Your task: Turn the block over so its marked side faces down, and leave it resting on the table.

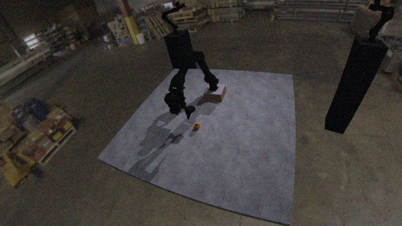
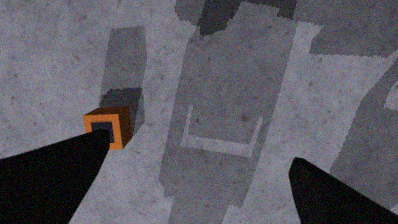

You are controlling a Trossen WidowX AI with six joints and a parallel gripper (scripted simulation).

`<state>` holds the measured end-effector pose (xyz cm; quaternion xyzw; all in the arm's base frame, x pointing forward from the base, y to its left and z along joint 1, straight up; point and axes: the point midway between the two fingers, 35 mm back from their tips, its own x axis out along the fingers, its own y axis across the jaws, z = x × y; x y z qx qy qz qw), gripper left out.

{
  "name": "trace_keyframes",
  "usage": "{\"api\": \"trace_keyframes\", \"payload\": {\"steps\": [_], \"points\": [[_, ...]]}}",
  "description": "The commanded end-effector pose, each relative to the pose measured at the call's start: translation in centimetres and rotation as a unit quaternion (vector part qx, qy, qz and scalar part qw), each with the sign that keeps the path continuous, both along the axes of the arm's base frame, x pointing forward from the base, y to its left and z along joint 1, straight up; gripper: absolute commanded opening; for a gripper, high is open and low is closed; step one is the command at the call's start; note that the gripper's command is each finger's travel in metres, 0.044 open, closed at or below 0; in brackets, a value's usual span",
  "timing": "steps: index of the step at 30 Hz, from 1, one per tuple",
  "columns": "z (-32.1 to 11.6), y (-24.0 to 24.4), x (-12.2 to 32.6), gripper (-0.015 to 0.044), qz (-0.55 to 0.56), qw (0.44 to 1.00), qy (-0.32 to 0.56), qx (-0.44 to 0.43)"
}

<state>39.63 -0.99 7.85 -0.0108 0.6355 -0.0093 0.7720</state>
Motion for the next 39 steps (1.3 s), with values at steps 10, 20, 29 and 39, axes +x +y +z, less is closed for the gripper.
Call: {"api": "trace_keyframes", "payload": {"steps": [10,20,29,39], "points": [[-4.0,7.6,-2.1,0.044,0.094,0.992,0.078,0.003],[-5.9,7.6,-1.9,0.044,0.094,0.992,0.078,0.003],[-7.3,7.6,-1.9,0.044,0.094,0.992,0.078,0.003],[-9.0,7.6,-1.8,0.044,0.094,0.992,0.078,0.003]]}}
